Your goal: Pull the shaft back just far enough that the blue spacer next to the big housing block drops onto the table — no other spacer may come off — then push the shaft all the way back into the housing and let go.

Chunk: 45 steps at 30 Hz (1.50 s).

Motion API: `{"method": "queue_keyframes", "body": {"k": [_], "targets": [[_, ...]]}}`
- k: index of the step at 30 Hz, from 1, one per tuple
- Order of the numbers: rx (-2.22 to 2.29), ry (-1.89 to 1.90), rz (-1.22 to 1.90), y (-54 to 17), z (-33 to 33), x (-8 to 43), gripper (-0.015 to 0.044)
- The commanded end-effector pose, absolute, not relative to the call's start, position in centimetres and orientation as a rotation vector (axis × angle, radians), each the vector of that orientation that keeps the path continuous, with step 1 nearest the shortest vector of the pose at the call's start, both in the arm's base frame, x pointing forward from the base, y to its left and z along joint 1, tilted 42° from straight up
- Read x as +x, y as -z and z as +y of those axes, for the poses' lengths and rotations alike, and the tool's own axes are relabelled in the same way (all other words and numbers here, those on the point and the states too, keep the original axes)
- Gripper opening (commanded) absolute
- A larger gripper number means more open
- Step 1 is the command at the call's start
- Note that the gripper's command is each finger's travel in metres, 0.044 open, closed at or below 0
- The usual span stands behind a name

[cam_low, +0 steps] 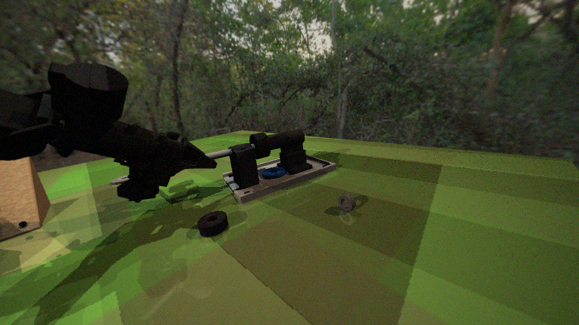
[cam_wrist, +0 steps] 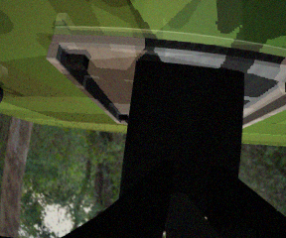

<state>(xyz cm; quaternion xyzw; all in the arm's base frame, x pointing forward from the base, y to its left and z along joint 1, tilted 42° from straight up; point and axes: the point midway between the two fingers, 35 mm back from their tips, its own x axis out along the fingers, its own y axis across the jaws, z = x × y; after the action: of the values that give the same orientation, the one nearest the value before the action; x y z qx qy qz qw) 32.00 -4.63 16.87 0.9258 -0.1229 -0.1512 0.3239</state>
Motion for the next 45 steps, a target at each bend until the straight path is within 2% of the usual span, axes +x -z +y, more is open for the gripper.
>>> {"method": "queue_keyframes", "body": {"k": [1,45], "targets": [[2.429,0.394,-0.319,-17.0,-4.6,32.2,0.0000],[2.429,0.393,-0.319,-17.2,-4.6,33.4,0.0000]]}}
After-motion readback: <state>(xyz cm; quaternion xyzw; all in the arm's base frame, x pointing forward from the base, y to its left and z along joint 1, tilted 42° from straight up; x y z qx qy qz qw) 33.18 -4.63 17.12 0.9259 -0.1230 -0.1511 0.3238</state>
